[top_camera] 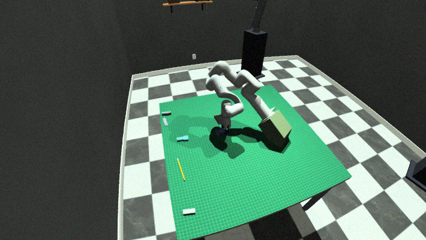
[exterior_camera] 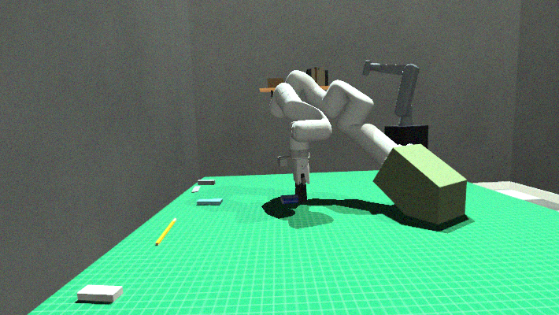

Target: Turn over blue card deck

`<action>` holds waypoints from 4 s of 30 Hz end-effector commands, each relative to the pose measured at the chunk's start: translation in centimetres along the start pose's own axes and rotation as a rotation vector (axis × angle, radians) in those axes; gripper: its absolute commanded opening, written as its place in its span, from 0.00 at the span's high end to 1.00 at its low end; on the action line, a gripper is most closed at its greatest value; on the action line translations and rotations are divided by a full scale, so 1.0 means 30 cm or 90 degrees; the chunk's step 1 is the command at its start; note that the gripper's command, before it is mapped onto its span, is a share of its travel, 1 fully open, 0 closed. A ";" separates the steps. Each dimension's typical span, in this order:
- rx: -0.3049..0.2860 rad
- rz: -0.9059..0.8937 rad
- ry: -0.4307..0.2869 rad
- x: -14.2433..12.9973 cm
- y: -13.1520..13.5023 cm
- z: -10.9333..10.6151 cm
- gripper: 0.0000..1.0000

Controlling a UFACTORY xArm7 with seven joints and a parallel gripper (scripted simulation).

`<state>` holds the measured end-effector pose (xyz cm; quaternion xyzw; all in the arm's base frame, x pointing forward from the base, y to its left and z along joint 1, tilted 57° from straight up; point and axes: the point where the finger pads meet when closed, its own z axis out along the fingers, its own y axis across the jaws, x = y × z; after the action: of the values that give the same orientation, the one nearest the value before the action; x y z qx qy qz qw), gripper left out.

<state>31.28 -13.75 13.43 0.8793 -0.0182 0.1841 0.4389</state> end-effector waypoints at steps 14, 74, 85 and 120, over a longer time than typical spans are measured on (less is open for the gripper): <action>0.001 0.000 0.002 0.003 -0.003 -0.003 0.32; 0.001 0.000 0.002 0.003 -0.003 -0.003 0.32; 0.001 0.000 0.002 0.003 -0.003 -0.003 0.32; 0.001 0.000 -0.081 0.011 -0.002 -0.027 0.33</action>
<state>31.26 -13.57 13.58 0.8850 -0.0358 0.1531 0.4382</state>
